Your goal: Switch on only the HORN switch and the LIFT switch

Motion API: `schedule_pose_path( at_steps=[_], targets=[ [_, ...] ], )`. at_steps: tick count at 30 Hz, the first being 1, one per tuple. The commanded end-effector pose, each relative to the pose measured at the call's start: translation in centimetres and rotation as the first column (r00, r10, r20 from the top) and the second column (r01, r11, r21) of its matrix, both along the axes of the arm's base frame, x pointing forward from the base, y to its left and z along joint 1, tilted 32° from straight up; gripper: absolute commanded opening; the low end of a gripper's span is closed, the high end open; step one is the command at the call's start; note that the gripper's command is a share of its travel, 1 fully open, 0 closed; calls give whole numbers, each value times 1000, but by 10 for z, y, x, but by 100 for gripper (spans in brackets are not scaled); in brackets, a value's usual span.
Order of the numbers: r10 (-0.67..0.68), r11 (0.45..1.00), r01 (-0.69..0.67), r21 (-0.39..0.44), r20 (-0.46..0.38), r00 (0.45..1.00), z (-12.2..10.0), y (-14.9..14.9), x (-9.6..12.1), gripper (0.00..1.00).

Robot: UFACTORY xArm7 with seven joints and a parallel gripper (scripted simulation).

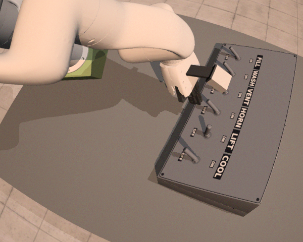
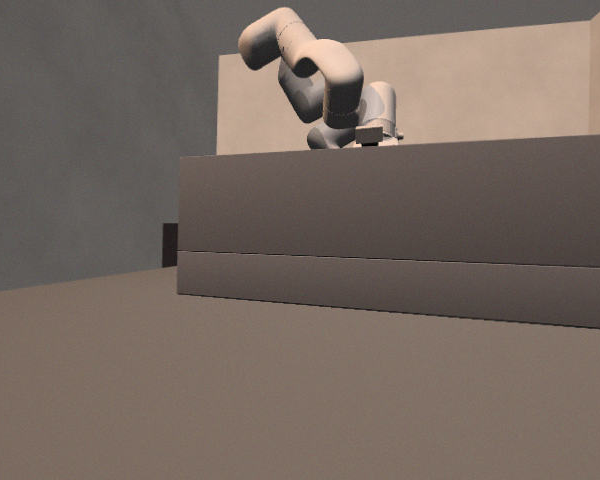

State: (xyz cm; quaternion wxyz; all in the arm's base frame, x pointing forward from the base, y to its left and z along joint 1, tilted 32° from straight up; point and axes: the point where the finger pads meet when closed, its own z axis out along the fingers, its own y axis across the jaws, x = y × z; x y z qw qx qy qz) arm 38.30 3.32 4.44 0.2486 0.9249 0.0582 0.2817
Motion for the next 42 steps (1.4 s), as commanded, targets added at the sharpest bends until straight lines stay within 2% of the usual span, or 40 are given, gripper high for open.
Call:
schedule_pose_path(
  at_steps=[1, 42],
  targets=[
    [2, 1000, -2, 1, 2, 1000, 1, 1, 1, 0],
    [2, 1000, -2, 1, 2, 1000, 3, 3, 4, 0]
  ],
)
